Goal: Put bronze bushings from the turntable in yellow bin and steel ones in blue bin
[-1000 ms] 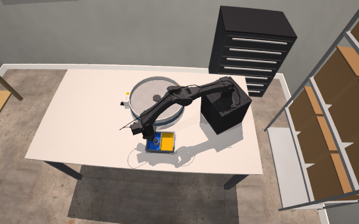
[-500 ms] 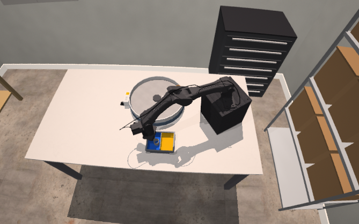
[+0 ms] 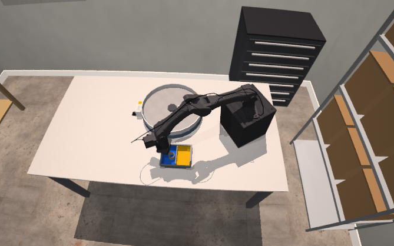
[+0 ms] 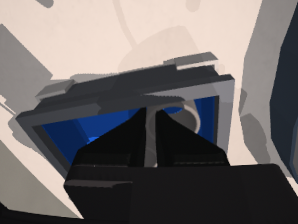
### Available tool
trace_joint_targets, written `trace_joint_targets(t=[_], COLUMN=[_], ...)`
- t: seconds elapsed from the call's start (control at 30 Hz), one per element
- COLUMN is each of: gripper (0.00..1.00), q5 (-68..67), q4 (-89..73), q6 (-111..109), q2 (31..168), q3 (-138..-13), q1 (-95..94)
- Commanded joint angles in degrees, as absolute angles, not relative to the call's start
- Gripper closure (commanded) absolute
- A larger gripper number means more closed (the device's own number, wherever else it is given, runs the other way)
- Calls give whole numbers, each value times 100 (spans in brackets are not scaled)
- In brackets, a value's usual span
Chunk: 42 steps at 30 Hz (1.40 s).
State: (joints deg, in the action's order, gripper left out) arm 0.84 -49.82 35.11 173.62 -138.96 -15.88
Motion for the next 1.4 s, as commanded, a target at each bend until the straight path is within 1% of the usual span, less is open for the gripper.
trace_joint_targets(t=[0.0,1.07,1.37], gripper=[100,100,100], q5=[34,34,42], q4=[-4965,-4964,-4839], q6=[3493,3493,3497], q2=[17308,17307,17163], q3=[-13962,-13959,-13701], q1=[-1512,-1512,-1518])
